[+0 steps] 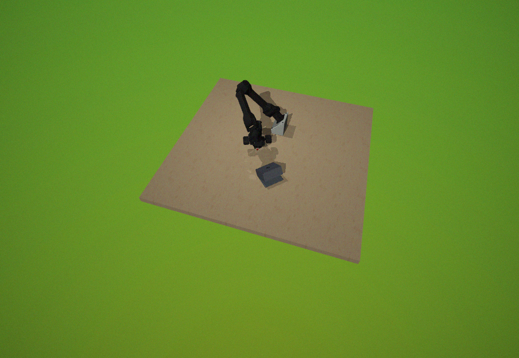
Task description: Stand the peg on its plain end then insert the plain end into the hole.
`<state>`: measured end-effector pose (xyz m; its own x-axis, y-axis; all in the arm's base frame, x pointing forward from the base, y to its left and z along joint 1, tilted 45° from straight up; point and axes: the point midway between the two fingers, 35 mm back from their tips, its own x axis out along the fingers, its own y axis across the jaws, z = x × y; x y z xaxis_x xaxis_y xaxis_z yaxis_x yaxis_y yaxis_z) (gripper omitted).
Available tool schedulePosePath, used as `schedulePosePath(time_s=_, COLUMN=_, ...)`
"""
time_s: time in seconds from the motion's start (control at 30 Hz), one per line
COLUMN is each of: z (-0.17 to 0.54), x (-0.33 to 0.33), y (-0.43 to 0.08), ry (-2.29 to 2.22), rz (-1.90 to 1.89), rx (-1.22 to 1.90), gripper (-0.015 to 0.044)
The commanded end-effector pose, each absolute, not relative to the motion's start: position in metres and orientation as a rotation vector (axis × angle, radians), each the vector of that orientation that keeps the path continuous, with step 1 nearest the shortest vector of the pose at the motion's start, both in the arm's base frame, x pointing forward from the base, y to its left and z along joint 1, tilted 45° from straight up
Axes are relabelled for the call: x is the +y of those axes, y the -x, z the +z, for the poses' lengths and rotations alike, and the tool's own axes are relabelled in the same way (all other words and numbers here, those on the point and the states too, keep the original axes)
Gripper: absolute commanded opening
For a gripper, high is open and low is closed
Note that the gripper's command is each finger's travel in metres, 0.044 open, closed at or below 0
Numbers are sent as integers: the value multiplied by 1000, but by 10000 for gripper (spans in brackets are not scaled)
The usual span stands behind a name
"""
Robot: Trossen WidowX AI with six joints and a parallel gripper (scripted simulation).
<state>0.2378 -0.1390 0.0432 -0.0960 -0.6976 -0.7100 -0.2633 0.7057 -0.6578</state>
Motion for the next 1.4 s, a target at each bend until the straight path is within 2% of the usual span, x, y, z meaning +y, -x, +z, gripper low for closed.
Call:
schedulePosePath(time_s=0.0, z=42, x=-140, y=-237, ry=790, rz=-433, rx=1680, gripper=110)
schedulePosePath(time_s=0.17, z=42, x=-140, y=-237, ry=790, rz=-433, rx=1680, gripper=110)
schedulePosePath(time_s=0.47, z=42, x=-140, y=-237, ry=790, rz=-433, rx=1680, gripper=50)
schedulePosePath(time_s=1.37, z=53, x=-132, y=-231, ry=799, rz=-352, rx=1506, gripper=49)
